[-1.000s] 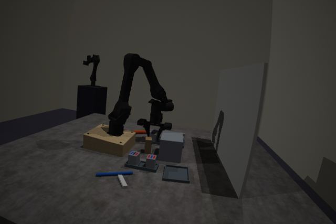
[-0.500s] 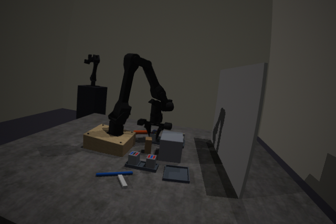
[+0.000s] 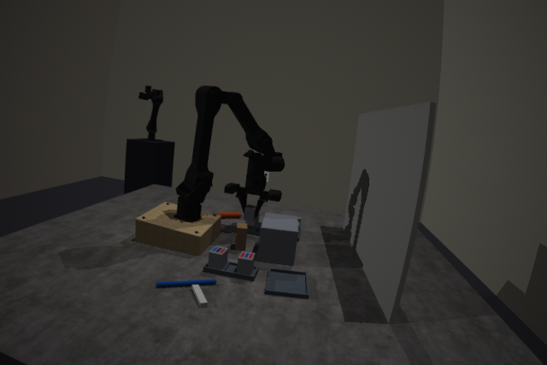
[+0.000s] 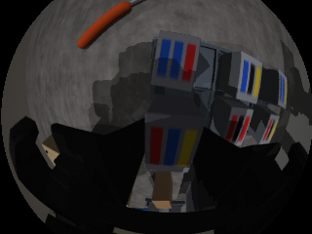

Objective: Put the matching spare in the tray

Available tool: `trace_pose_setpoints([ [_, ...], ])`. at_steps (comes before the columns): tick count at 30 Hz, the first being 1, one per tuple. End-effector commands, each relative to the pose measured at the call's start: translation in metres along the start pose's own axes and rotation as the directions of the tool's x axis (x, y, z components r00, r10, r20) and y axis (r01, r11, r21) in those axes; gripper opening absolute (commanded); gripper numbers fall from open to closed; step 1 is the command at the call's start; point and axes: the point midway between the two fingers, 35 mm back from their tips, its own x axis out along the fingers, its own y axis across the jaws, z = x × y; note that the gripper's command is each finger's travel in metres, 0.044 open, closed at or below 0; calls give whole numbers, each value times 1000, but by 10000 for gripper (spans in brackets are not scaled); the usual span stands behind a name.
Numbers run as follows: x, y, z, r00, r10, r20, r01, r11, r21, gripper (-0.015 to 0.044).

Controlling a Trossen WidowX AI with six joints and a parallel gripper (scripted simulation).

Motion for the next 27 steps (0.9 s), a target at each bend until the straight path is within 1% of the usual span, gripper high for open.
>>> trace_pose_setpoints([
  [1,-32,-1,0,1000,-15,9,15,1000,1,0],
  [4,-43,0,-1,1000,-15,8,15,1000,1,0],
  [12,-43,0,-1,1000,-8,7,8,1000,-2,0],
  [24,-108,-4,-11,1000,-14,8,14,1000,1,0],
  [27,-116,-4,-13,1000,-15,8,15,1000,1,0],
])
